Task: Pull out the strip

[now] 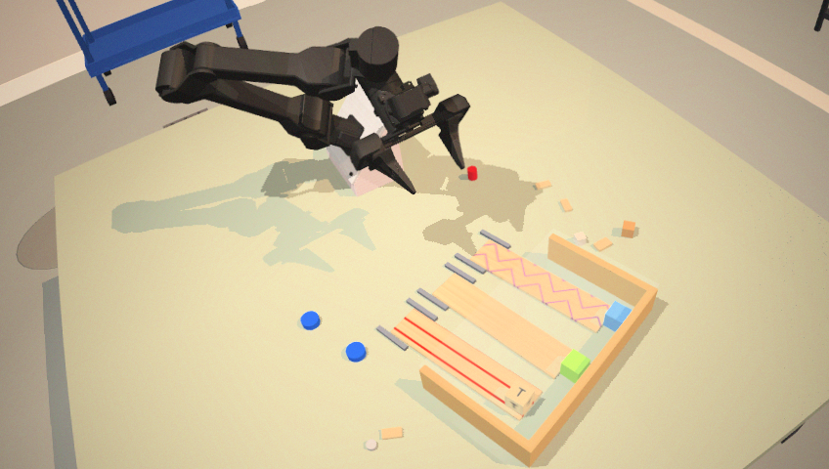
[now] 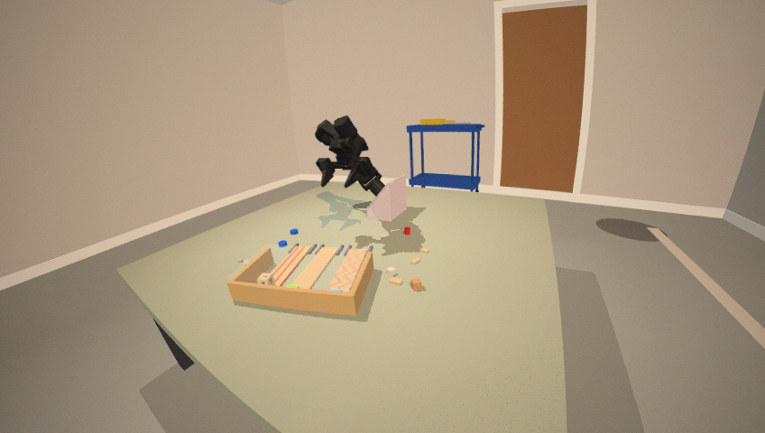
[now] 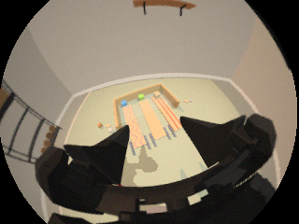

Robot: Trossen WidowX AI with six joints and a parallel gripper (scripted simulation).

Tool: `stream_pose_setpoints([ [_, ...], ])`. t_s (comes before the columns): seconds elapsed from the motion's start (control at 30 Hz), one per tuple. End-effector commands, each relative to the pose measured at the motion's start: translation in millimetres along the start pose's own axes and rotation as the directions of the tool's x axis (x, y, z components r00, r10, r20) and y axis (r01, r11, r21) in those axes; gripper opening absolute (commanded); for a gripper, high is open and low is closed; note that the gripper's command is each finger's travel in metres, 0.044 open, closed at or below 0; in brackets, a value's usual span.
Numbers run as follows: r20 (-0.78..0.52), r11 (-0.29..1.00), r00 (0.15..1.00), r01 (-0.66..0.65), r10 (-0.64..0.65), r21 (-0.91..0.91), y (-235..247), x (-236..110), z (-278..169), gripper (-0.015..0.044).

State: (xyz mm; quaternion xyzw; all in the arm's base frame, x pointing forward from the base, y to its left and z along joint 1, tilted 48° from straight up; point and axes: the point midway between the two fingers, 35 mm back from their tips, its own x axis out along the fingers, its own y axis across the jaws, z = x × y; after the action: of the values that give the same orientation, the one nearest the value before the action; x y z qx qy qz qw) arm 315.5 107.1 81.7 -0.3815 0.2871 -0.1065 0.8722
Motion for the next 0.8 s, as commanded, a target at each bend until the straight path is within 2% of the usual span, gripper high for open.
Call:
stream_pose_setpoints([
  [0.0, -0.004, 1.0, 1.0, 0.006, -0.006, -0.008, -0.3, 0.7, -2.1, 0.04],
  [0.17, -0.004, 1.0, 1.0, 0.006, -0.006, -0.008, -0.3, 0.7, -2.1, 0.04],
  [0.3, -0.06, 1.0, 0.998, 0.009, -0.01, -0.026, -5.0, 13.4, -0.4, 0.0295],
  [0.5, -0.279, 0.996, 0.96, -0.007, -0.019, -0.09, -27.9, 60.4, -0.1, 0.0137],
  [0.67, -0.449, 0.988, 0.893, -0.048, -0.025, -0.149, -48.7, 89.8, -1.5, 0.0006],
  [0.77, -0.548, 0.981, 0.836, -0.083, -0.026, -0.173, -64.2, 105.5, -6.1, 0.0],
])
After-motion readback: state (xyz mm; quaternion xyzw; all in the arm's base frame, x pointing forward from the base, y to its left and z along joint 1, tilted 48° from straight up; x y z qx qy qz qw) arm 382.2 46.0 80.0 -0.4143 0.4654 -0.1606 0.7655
